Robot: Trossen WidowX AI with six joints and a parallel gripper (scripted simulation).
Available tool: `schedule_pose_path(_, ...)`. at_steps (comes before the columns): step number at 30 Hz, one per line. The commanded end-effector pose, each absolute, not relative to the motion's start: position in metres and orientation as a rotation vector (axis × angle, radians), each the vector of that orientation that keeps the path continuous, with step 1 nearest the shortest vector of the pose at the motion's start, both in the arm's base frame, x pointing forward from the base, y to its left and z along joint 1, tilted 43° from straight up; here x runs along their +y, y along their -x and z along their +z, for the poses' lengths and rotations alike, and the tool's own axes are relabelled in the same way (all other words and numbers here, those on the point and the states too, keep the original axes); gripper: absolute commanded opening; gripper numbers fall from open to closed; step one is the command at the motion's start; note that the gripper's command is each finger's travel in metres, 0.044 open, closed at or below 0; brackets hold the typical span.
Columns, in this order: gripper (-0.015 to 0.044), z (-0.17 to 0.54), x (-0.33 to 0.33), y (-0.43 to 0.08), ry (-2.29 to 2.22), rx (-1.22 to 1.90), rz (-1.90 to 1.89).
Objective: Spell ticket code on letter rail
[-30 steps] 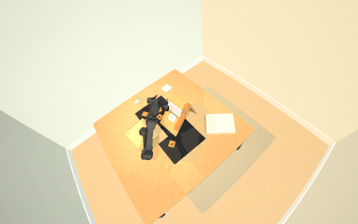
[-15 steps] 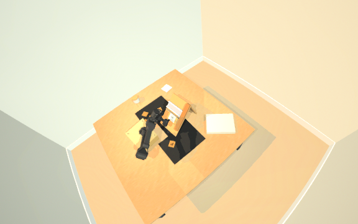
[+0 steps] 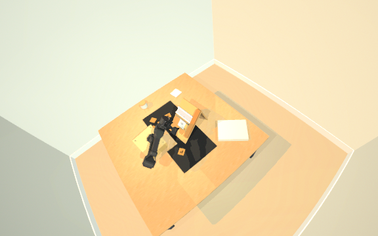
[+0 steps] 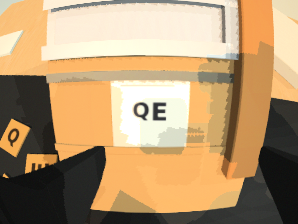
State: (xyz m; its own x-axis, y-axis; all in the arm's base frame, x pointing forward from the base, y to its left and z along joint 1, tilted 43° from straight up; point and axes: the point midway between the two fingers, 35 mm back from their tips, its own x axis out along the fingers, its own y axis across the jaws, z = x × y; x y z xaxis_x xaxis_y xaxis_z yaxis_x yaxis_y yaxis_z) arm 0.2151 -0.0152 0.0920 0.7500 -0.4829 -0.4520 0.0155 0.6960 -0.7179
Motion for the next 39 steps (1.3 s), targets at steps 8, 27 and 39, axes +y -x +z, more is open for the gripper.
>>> schedule_pose_path(8,0.0440,0.143,0.020,-0.245,1.190,0.819,-0.003)
schedule_pose_path(27,0.0440,0.225,0.079,-0.277,1.977,0.895,0.750)
schedule_pose_path(39,0.0440,0.225,0.079,-0.277,1.977,0.895,0.750)
